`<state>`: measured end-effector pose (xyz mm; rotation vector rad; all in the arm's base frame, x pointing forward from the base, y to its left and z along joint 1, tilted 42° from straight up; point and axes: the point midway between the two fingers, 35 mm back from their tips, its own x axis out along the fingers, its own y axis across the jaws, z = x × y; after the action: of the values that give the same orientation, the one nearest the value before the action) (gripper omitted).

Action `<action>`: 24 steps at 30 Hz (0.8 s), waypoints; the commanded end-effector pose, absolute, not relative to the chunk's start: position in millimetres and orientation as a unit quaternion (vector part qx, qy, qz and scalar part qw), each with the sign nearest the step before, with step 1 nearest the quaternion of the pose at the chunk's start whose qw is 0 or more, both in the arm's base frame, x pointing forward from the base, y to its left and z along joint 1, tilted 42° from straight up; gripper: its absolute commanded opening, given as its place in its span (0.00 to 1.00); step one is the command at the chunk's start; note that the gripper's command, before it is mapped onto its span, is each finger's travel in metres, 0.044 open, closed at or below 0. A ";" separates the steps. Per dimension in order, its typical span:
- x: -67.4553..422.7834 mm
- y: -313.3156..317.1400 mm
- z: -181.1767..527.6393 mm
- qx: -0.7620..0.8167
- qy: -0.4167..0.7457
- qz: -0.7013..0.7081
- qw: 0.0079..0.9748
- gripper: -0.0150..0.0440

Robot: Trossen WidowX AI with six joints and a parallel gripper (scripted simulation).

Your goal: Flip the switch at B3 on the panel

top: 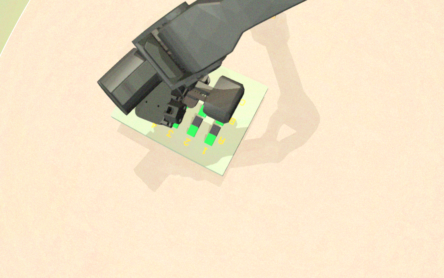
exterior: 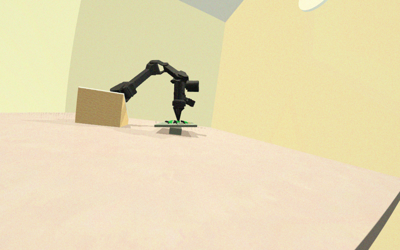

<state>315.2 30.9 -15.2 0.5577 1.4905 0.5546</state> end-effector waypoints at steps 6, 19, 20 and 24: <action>315.5 32.3 -16.2 0.250 0.659 0.246 0.665 0.25; 315.6 33.4 -17.5 0.250 0.659 0.246 0.665 0.25; 315.6 33.5 -17.6 0.250 0.659 0.246 0.665 0.25; 315.6 30.7 -15.0 0.247 0.660 0.246 0.666 0.25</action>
<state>315.4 33.1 -17.7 0.5580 1.4904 0.5551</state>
